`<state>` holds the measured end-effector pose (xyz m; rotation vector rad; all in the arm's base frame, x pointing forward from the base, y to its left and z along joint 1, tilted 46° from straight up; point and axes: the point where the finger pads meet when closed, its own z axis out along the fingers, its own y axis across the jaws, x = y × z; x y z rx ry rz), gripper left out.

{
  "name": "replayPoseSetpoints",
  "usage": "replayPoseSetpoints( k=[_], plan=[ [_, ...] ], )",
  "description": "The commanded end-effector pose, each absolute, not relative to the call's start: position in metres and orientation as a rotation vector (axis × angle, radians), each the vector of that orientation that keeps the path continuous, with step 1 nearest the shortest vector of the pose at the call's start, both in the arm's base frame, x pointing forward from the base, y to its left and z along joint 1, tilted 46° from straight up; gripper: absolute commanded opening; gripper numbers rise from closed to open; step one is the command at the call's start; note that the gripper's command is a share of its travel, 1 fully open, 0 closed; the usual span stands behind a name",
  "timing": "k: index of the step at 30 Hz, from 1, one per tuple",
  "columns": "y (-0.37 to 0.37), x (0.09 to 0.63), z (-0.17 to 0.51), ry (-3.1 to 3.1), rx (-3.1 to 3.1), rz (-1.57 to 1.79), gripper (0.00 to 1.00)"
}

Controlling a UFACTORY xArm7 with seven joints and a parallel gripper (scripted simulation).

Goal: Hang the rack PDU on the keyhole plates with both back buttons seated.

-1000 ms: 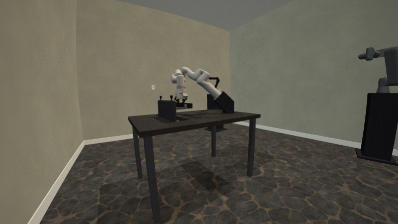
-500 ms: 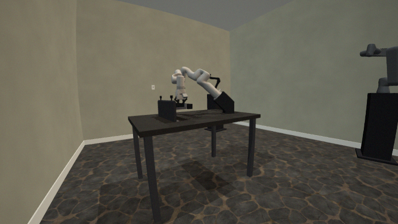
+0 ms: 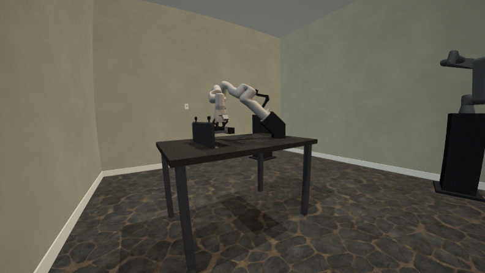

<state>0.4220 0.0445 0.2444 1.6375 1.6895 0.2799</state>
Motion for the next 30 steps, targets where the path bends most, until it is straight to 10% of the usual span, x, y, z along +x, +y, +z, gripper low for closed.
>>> replayPoseSetpoints(
  k=[1, 25, 26, 30],
  plan=[
    [0.0449, 0.4234, 0.2441, 1.690, 1.635, 0.283, 0.00],
    [0.0446, 0.4240, 0.2434, 1.690, 1.635, 0.283, 0.00],
    [0.0446, 0.4240, 0.2434, 1.690, 1.635, 0.283, 1.00],
    [0.0446, 0.4240, 0.2434, 1.690, 1.635, 0.283, 1.00]
  ],
)
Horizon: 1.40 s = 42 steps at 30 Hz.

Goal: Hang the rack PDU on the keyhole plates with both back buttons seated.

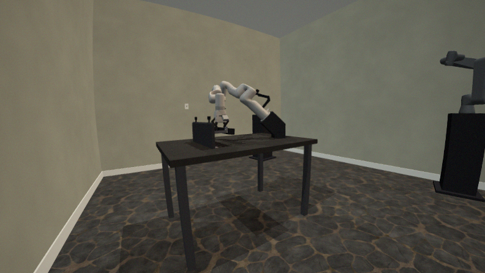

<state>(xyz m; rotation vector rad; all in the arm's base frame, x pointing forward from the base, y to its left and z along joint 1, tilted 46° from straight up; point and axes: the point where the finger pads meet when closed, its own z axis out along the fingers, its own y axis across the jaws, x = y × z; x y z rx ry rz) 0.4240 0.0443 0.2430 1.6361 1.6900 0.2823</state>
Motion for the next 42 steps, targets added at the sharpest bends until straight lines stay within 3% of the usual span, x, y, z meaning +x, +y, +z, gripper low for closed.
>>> replayPoseSetpoints(
  k=[1, 42],
  plan=[
    [0.045, 0.424, 0.243, 1.690, 1.635, 0.283, 1.00],
    [0.053, 0.408, 0.261, 1.690, 1.635, 0.283, 1.00]
  ],
)
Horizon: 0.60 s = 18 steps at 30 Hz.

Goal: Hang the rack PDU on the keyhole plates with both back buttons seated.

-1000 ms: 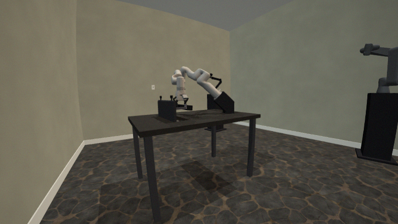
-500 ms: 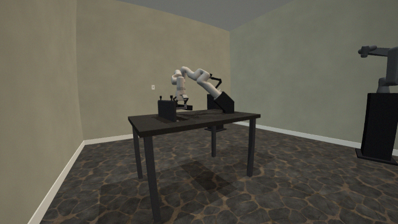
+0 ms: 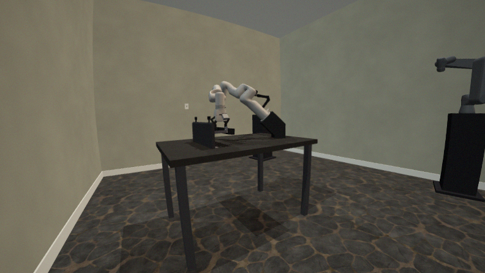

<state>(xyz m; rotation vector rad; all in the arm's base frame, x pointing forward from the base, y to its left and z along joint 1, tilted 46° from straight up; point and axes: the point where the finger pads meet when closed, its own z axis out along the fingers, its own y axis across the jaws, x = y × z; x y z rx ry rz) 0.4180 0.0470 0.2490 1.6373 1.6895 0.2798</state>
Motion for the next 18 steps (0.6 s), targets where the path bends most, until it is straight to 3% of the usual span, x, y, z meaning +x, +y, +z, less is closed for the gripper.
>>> replayPoseSetpoints(
  k=[1, 18],
  plan=[
    [0.055, 0.404, 0.265, 1.690, 1.635, 0.283, 1.00],
    [0.066, 0.383, 0.288, 1.690, 1.635, 0.283, 1.00]
  ],
)
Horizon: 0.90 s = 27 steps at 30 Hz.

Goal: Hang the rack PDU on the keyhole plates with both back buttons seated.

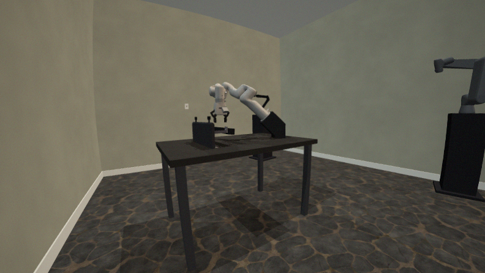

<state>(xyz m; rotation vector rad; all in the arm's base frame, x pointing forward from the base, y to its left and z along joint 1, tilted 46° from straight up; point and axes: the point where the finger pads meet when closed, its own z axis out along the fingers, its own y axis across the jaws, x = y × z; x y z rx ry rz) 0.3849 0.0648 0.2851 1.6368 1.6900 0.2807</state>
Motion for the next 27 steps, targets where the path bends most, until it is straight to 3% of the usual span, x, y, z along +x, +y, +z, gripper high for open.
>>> replayPoseSetpoints(
  k=[1, 27],
  plan=[
    [0.066, 0.383, 0.287, 1.690, 1.635, 0.283, 1.00],
    [0.055, 0.328, 0.242, 1.690, 1.635, 0.283, 1.00]
  ],
)
